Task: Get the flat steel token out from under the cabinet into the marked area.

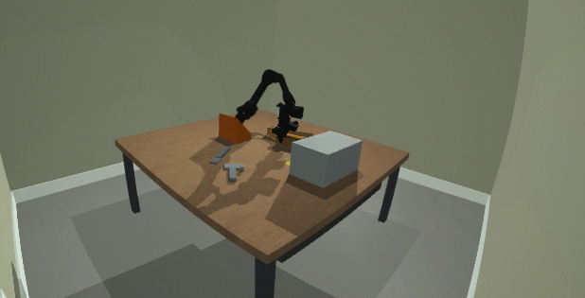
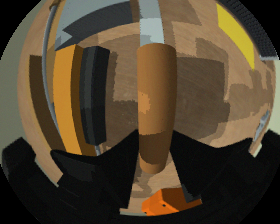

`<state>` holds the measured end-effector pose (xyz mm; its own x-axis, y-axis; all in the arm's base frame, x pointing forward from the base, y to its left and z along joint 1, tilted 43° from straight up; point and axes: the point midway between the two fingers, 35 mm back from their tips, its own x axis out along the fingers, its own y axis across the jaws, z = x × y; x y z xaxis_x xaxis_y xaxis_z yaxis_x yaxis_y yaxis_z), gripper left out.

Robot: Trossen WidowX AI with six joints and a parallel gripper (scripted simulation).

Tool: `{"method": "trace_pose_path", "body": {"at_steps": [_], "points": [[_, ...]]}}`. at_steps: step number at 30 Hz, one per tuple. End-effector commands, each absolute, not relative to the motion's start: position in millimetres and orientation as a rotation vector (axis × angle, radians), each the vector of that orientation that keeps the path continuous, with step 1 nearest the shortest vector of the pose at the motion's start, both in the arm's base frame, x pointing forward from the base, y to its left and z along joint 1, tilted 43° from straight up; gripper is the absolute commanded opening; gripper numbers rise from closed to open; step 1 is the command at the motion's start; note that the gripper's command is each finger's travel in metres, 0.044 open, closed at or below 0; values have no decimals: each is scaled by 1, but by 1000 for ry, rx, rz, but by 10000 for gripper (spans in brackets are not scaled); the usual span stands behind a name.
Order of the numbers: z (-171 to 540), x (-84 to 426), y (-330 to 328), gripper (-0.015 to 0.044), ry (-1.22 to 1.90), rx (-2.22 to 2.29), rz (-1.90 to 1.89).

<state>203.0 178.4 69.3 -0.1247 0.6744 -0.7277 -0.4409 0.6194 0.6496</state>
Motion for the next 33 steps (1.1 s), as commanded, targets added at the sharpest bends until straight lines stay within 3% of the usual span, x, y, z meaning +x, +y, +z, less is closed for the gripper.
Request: {"method": "trace_pose_path", "body": {"at_steps": [1, 33], "points": [[71, 204, 179, 0, 1413, 238, 942], [76, 203, 183, 0, 1521, 409, 782]]}}
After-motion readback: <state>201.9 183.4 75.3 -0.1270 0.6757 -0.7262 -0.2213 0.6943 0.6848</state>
